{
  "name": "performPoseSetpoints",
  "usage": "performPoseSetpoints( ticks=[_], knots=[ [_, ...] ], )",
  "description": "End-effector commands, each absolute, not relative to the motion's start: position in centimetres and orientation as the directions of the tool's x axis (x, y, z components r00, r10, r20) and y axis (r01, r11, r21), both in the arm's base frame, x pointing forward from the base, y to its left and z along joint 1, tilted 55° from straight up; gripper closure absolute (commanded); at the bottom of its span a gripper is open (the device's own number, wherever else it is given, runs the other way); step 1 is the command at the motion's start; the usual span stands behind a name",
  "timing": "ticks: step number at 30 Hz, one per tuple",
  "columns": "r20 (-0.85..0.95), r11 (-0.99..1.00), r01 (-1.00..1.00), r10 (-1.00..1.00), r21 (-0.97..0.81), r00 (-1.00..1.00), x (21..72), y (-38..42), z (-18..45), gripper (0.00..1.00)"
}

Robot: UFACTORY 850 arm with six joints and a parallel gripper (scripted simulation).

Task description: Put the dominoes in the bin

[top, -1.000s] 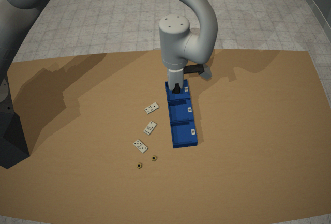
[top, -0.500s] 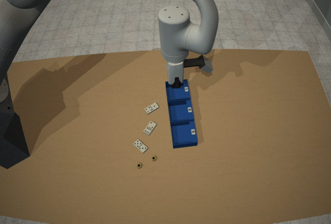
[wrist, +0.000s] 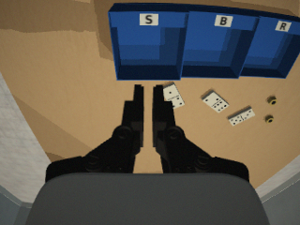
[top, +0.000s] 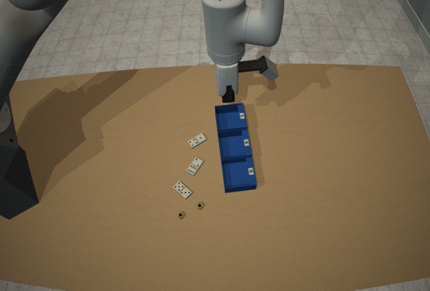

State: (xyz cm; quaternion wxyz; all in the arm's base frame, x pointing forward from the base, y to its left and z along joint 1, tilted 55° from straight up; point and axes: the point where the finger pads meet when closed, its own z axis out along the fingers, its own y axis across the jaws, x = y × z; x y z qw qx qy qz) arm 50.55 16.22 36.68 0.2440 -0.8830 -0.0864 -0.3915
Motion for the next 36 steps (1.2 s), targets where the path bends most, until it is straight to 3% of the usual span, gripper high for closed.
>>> performPoseSetpoints(
  ticks=[1,5,18,19,36],
  knots=[
    [0.729,-0.863,0.346,-0.036,-0.367,0.684,48.0,14.2,39.1,0.93],
    [0.729,-0.863,0.346,-0.036,-0.367,0.683,45.9,12.6,41.0,0.93],
    [0.729,-0.863,0.346,-0.036,-0.367,0.683,45.9,12.6,41.0,0.93],
    [0.710,-0.861,0.312,-0.079,-0.403,0.700,46.0,12.3,40.2,0.59],
    [0.357,-0.669,-0.142,-0.550,-0.730,0.755,48.4,7.9,28.7,0.59]
  ],
)
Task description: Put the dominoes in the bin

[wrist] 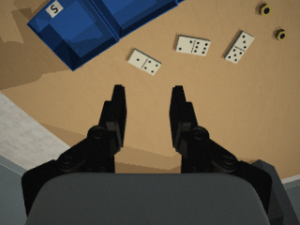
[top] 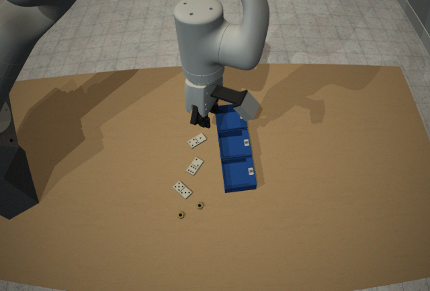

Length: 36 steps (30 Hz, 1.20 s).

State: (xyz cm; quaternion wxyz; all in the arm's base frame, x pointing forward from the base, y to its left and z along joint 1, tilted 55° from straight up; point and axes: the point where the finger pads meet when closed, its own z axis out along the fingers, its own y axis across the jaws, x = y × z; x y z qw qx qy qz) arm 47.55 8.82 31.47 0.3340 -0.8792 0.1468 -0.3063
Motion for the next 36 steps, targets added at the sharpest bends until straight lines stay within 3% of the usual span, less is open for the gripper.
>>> performPoseSetpoints(
  ticks=[1,6,19,36],
  knots=[
    [0.331,-0.649,-0.169,-0.573,-0.742,0.750,48.5,7.6,28.0,0.59],
    [0.212,-0.549,-0.279,-0.668,-0.788,0.714,49.3,6.1,24.2,0.59],
    [0.212,-0.549,-0.279,-0.668,-0.788,0.714,51.0,2.7,15.5,0.59],
    [0.212,-0.549,-0.279,-0.668,-0.788,0.714,51.0,2.7,15.5,0.59]
  ],
)
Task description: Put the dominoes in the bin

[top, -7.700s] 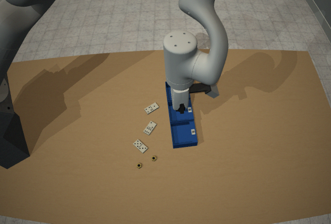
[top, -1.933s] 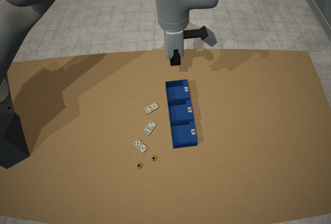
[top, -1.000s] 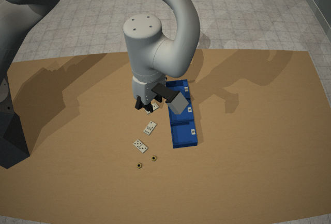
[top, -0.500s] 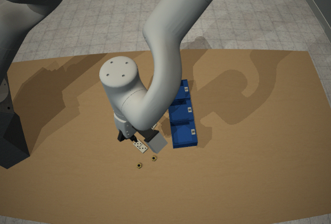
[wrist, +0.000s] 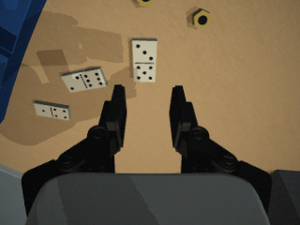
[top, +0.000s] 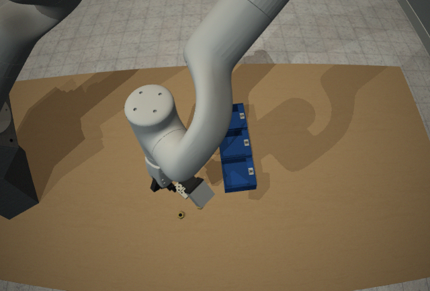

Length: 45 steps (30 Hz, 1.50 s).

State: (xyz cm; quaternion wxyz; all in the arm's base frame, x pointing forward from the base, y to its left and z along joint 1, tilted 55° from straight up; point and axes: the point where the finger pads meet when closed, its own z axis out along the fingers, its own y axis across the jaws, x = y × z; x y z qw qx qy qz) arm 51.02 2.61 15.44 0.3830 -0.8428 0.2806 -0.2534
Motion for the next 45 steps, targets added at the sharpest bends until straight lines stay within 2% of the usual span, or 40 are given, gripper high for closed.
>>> performPoseSetpoints(
  ticks=[1,36,45],
  knots=[
    [0.212,-0.549,-0.279,-0.668,-0.788,0.714,51.0,2.7,15.6,0.59],
    [0.212,-0.549,-0.279,-0.668,-0.788,0.714,51.0,2.9,15.7,0.59],
    [0.212,-0.549,-0.279,-0.668,-0.788,0.714,52.8,4.3,14.1,0.59]
  ],
)
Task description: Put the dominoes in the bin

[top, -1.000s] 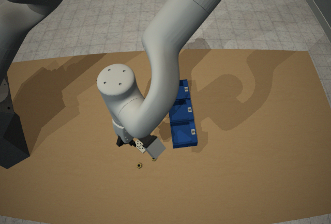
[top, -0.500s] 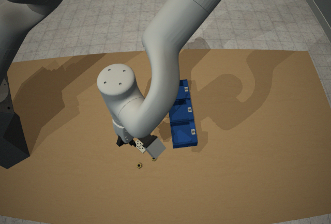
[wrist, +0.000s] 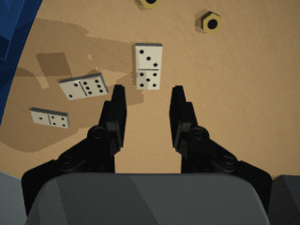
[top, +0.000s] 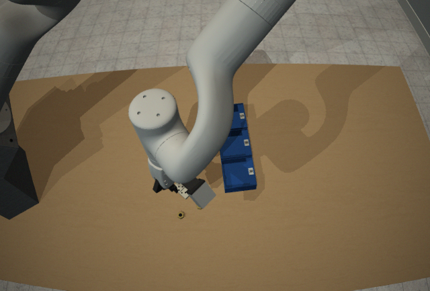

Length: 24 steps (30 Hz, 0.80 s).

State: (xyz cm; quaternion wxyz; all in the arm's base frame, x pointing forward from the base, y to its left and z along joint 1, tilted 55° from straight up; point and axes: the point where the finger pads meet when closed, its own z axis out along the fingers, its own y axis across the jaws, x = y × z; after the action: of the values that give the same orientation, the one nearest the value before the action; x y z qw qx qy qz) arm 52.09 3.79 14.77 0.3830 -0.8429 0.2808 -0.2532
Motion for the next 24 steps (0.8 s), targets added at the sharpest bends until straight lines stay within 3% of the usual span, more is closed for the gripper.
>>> performPoseSetpoints(
  ticks=[1,24],
  knots=[
    [0.212,-0.549,-0.279,-0.668,-0.788,0.714,53.1,4.5,13.9,0.59],
    [0.212,-0.549,-0.280,-0.668,-0.788,0.714,55.3,6.3,11.9,0.59]
  ],
)
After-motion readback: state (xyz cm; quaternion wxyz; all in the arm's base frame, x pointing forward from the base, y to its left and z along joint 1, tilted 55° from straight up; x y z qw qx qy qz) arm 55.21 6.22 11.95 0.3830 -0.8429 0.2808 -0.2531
